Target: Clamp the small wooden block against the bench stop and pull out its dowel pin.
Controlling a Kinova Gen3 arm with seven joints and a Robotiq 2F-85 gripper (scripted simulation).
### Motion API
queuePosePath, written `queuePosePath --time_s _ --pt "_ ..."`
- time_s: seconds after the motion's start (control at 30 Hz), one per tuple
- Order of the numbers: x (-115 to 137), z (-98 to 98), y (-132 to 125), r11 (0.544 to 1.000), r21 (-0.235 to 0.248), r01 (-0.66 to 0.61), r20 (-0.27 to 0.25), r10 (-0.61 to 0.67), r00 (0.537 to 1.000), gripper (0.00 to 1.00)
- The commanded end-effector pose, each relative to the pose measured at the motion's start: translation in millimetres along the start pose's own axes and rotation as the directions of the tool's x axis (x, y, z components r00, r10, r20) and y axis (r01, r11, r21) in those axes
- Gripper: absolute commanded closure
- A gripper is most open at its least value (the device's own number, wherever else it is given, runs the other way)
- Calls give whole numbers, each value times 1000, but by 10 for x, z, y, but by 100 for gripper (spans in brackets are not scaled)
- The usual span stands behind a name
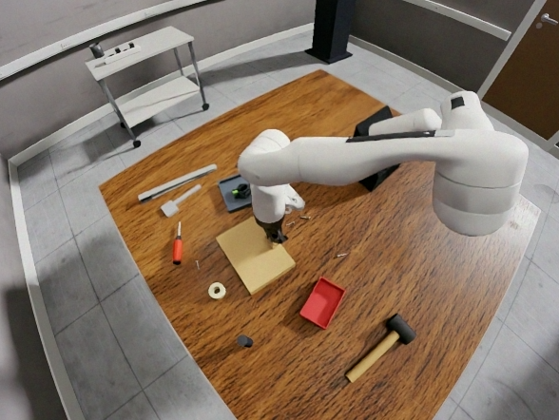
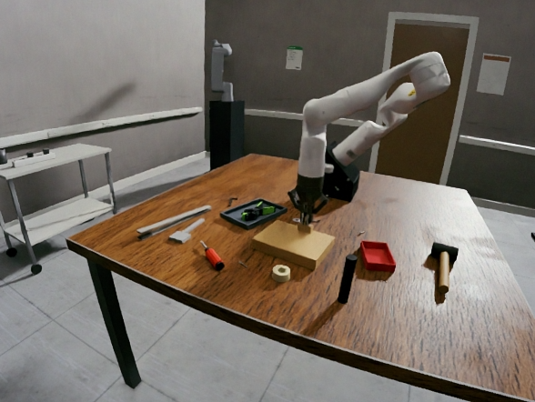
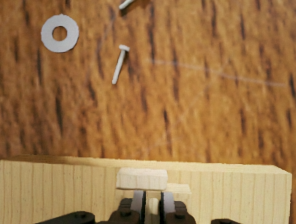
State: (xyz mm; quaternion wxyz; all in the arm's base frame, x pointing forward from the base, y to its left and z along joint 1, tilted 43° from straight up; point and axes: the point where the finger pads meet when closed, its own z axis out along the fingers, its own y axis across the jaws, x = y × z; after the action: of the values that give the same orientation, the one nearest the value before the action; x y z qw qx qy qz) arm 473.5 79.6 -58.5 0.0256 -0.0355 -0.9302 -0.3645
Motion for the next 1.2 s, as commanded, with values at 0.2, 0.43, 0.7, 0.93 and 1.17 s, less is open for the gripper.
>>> queuePosePath --time_s 0.2,0.43,0.7,0.93,1.17 --pt "-6 -11 -2 1000 0 0 2 0 1000 90" --pt "-6 -11 -2 1000 0 0 2 0 1000 90" --pt "-6 -11 -2 1000 0 0 2 0 1000 90" --pt "-6 -11 -2 1000 0 0 2 0 1000 66" --pt "-6 -11 -2 1000 0 0 2 0 1000 66"
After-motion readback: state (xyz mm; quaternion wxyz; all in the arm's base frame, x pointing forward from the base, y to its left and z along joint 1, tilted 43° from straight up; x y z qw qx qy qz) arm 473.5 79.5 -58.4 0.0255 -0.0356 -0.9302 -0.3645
